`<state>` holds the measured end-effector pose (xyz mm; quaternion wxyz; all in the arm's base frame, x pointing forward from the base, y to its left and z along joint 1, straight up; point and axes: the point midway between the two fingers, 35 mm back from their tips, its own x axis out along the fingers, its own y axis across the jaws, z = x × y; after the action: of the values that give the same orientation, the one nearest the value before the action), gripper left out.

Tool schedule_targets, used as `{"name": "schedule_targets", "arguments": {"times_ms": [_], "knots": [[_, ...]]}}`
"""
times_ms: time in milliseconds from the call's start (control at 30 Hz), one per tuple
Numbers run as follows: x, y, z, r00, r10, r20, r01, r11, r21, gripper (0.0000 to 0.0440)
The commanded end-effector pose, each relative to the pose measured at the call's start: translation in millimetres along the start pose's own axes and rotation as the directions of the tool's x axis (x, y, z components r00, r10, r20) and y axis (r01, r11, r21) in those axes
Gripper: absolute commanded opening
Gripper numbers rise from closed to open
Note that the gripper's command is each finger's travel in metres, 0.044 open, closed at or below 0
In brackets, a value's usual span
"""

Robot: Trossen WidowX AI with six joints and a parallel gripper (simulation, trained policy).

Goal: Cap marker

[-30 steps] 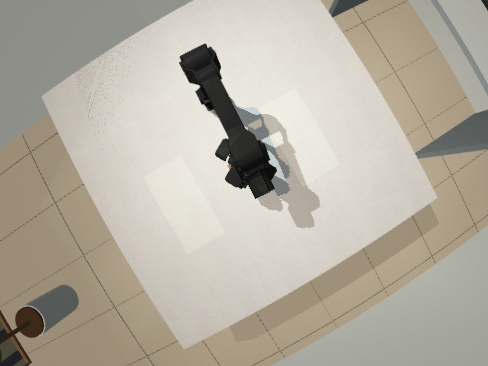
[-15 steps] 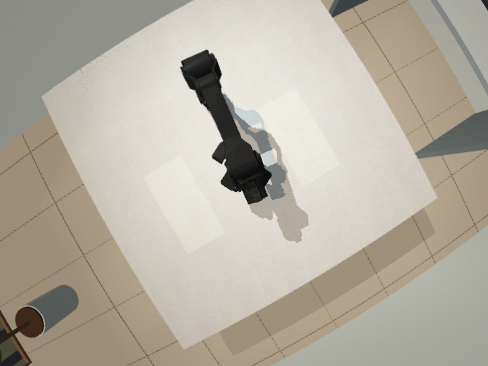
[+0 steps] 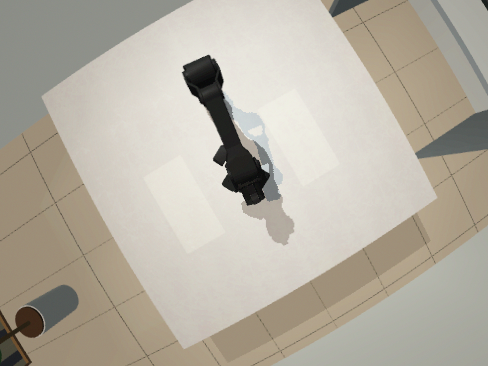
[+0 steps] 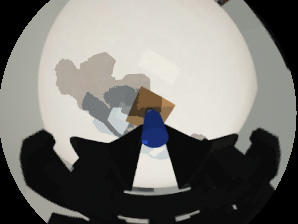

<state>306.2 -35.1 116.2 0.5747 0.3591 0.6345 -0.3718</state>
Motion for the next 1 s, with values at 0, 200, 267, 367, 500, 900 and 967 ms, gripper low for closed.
{"name": "schedule_targets", "arguments": {"times_ms": [0,200,267,367,500,900,967], "knots": [[10,-2,-2,1.000,-0.011,-0.020,0.011,1.000,-0.015,0.0014],[20,-3,-1,1.000,-0.020,-0.020,0.019,0.999,-0.040,0.0019],[23,-3,0,1.000,-0.024,-0.020,0.023,0.999,-0.047,0.0020],[28,-7,-2,0.999,-0.039,-0.029,0.038,0.998,-0.053,0.0052],[30,-8,1,0.999,-0.043,-0.021,0.041,0.997,-0.067,0.0057],[34,-11,4,0.999,-0.052,-0.008,0.051,0.994,-0.093,0.0072],[34,-11,5,0.999,-0.053,-0.007,0.052,0.994,-0.095,0.0075]]}}
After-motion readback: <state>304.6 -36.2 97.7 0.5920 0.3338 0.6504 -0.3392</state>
